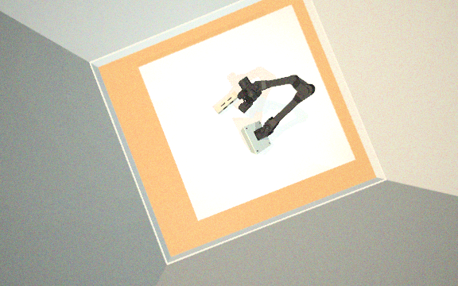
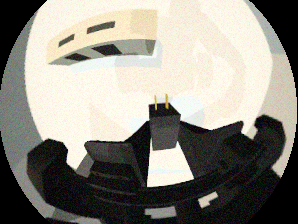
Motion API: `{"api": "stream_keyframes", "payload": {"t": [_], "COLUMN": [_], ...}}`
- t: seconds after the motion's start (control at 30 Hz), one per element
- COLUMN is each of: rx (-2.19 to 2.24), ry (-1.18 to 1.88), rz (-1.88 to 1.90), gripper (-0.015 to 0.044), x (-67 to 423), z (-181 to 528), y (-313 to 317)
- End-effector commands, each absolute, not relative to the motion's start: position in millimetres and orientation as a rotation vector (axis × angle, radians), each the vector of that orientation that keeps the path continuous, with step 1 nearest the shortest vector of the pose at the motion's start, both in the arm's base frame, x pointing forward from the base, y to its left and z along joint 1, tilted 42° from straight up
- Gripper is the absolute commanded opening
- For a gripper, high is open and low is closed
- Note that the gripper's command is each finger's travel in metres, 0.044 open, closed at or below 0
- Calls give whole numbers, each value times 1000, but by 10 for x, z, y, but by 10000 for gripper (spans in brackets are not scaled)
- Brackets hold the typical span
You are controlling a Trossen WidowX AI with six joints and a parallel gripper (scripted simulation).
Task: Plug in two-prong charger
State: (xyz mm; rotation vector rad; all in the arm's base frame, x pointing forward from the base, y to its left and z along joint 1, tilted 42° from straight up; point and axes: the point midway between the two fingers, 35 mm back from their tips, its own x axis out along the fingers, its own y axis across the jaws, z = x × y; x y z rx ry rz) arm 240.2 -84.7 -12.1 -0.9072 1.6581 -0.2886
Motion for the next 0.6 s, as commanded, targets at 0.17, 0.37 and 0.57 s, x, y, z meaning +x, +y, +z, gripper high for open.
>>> {"api": "stream_keyframes", "payload": {"t": [0.17, 0.37, 0.57], "rx": [-874, -857, -839], "ry": [1651, 1645, 1639], "rz": [-310, -326, -343], "gripper": [0, 0, 0], "x": [2377, 2356, 2328], "z": [-318, -433, -546], "y": [-749, -693, -639]}}
